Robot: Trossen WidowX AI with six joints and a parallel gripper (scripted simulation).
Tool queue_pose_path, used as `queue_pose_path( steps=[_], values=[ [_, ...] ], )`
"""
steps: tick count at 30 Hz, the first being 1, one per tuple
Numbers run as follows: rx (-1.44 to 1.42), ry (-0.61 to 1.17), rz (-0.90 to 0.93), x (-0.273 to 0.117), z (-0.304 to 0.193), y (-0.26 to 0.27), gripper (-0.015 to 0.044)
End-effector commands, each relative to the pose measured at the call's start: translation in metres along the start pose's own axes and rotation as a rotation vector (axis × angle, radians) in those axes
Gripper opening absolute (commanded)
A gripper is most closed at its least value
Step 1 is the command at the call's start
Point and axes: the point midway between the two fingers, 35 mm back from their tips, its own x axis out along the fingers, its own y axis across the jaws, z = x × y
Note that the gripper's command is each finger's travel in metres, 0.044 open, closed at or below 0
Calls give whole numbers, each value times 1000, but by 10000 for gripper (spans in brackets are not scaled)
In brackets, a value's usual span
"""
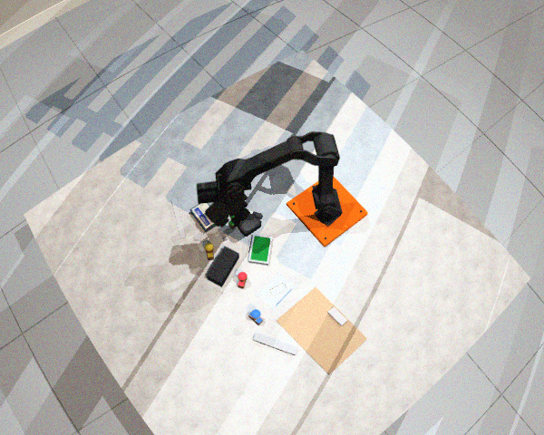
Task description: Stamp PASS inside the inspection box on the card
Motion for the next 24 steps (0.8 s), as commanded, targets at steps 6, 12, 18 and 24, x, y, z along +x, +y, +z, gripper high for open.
queue_pose_path(
  steps=[6,12,18,24],
  values=[
    [3,2,-6,-5,0,-1,0],
    [3,2,-7,-8,0,-1,0],
    [3,2,-7,-11,0,-1,0],
    [3,2,-8,-14,0,-1,0]
  ],
)
